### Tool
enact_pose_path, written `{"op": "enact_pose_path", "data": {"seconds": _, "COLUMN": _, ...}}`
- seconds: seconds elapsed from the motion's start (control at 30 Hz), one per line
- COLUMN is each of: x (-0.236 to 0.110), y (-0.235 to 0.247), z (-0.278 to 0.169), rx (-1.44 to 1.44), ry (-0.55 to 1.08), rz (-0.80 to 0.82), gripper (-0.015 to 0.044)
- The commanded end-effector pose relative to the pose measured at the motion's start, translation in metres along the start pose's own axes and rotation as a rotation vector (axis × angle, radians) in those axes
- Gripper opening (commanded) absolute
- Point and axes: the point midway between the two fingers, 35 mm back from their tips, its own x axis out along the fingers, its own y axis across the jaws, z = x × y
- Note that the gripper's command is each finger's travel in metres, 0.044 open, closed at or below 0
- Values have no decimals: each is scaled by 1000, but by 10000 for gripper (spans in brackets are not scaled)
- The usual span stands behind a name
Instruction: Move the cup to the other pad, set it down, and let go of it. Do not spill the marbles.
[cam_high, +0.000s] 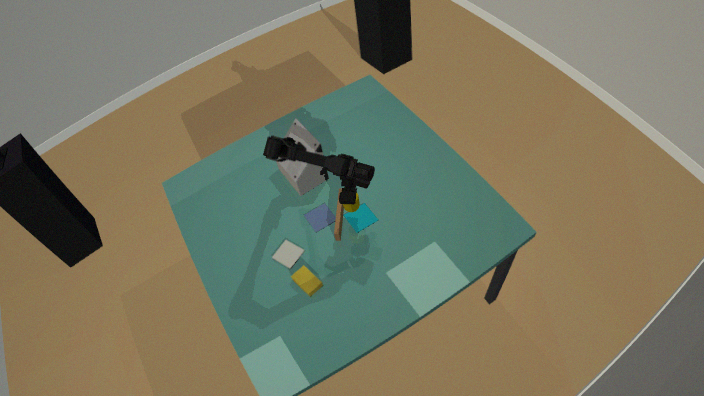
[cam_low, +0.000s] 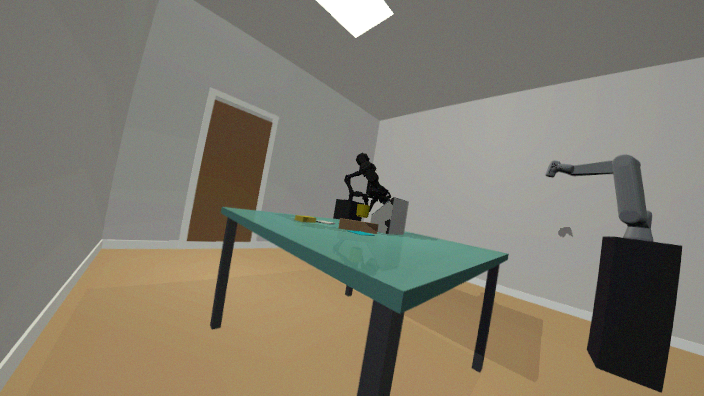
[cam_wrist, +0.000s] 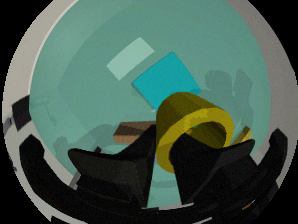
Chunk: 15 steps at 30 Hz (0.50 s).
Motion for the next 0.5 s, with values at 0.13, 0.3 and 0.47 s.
{"op": "enact_pose_path", "data": {"seconds": 0.13, "x": -2, "y": 2, "z": 16, "rx": 1, "ry": -5, "rz": 2, "gripper": 0}}
{"op": "enact_pose_path", "data": {"seconds": 0.3, "x": -2, "y": 3, "z": 23, "rx": 1, "ry": -5, "rz": 2, "gripper": 0}}
{"op": "enact_pose_path", "data": {"seconds": 0.47, "x": 3, "y": 3, "z": 23, "rx": 1, "ry": -5, "rz": 2, "gripper": 0}}
